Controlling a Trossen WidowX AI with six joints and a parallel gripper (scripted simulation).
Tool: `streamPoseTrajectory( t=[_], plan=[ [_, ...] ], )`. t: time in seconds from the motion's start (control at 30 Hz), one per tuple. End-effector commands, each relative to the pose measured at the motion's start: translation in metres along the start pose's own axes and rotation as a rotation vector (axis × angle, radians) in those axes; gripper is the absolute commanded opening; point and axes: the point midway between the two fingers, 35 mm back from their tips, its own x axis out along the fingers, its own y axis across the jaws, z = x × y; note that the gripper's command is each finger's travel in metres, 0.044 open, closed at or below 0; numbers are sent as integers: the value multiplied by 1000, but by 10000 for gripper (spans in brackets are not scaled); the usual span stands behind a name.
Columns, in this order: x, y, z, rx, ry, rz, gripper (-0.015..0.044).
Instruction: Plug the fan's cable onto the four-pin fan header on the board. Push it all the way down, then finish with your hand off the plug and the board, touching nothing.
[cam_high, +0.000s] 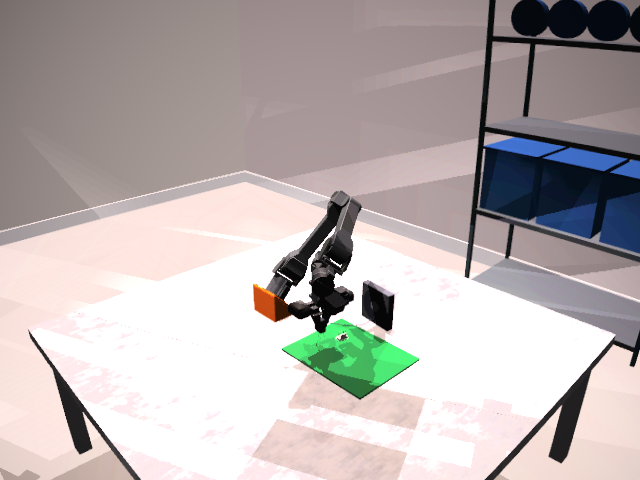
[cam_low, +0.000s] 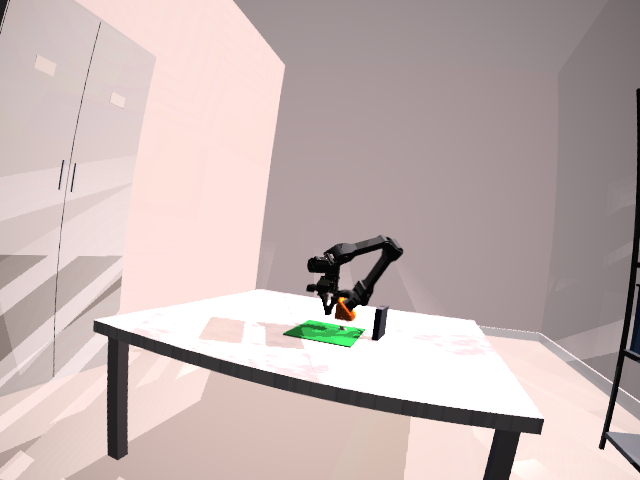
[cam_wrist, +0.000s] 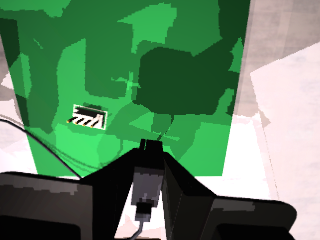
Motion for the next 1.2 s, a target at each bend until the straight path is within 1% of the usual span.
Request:
streamPoseTrajectory(
  t=[0.0,1.17],
  plan=[
    [-3,8,2,140,-11,-2,0],
    [-2,59,4,1352,-8,7,0]
  ],
)
